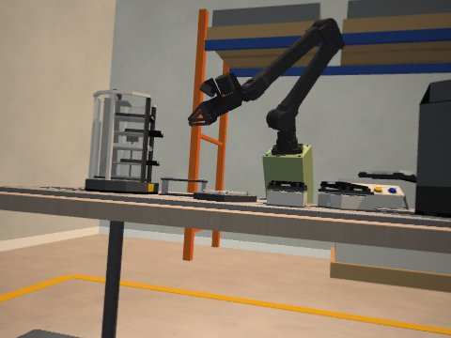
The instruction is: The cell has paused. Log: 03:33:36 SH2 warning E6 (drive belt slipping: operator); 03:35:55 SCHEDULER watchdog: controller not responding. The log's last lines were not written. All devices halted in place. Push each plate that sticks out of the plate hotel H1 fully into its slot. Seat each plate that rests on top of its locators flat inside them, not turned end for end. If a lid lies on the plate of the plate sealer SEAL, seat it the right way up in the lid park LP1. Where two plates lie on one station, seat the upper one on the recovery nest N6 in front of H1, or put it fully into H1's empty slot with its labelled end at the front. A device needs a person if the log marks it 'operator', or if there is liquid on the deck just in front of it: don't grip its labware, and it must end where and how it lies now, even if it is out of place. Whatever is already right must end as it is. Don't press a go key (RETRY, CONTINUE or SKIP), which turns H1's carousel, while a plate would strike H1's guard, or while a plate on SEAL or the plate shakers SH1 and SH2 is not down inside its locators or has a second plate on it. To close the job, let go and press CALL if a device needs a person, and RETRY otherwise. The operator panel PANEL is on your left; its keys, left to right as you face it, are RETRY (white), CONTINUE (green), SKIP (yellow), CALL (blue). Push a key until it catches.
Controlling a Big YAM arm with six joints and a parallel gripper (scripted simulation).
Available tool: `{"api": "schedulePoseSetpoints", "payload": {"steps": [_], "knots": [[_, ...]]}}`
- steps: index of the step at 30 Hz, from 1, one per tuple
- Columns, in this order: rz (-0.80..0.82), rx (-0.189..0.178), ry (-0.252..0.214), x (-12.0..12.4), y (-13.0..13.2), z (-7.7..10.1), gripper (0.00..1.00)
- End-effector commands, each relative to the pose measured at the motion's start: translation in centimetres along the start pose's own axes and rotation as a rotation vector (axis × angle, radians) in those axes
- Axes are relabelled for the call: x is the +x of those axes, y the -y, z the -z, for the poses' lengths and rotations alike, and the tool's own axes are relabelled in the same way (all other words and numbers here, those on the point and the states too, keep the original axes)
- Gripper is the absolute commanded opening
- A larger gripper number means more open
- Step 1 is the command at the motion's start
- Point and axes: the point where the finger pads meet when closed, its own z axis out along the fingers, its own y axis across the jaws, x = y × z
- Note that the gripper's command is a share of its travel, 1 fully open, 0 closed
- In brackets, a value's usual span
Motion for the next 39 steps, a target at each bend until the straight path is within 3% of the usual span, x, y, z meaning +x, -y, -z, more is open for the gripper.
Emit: {"api": "schedulePoseSetpoints", "payload": {"steps": [1,15,16,27,28,30,37,38,39], "knots": [[-0.006,-0.014,0.039,-1.7,-0.7,-0.3,1.00],[-0.006,-0.014,0.039,-1.7,-0.7,-0.3,1.00],[-0.014,-0.024,0.076,-3.3,-1.1,0.1,1.00],[0.001,-0.016,0.066,-5.9,-1.1,1.4,1.00],[0.001,0.013,-0.008,-2.2,0.5,1.2,1.00],[0.002,-0.017,0.067,-6.6,-1.1,1.9,1.00],[0.002,-0.017,0.070,-8.2,-1.1,3.0,1.00],[-0.001,-0.014,0.062,-8.0,-1.0,2.8,1.00],[0.003,0.006,-0.009,-4.1,0.2,2.3,1.00]]}}
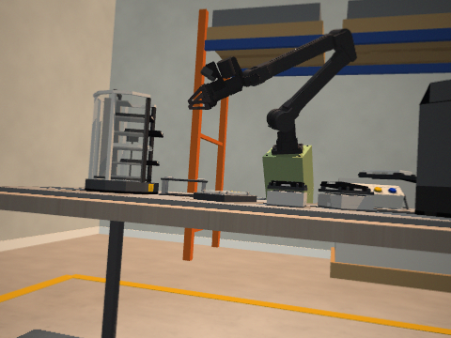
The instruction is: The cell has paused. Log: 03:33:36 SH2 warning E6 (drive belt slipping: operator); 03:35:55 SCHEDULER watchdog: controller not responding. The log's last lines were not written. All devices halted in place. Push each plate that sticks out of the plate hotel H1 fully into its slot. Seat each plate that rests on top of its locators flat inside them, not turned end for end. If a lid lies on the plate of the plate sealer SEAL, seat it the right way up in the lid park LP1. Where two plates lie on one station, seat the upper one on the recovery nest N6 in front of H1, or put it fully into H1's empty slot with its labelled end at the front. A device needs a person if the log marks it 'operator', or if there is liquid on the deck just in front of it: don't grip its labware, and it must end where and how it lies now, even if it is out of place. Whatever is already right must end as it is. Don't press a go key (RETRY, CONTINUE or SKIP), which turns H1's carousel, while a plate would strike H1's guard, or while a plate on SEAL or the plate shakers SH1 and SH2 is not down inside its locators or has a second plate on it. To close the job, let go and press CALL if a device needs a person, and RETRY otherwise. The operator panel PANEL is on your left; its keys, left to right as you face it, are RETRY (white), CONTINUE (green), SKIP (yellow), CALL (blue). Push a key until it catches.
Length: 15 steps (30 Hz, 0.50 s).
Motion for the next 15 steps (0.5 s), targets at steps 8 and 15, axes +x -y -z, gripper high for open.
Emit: {"api": "schedulePoseSetpoints", "payload": {"steps": [8,15], "knots": [[0.046,-0.037,-0.027,-2.4,-1.8,0.4,1.00],[0.171,-0.111,-0.239,-1.1,-4.1,0.8,1.00]]}}
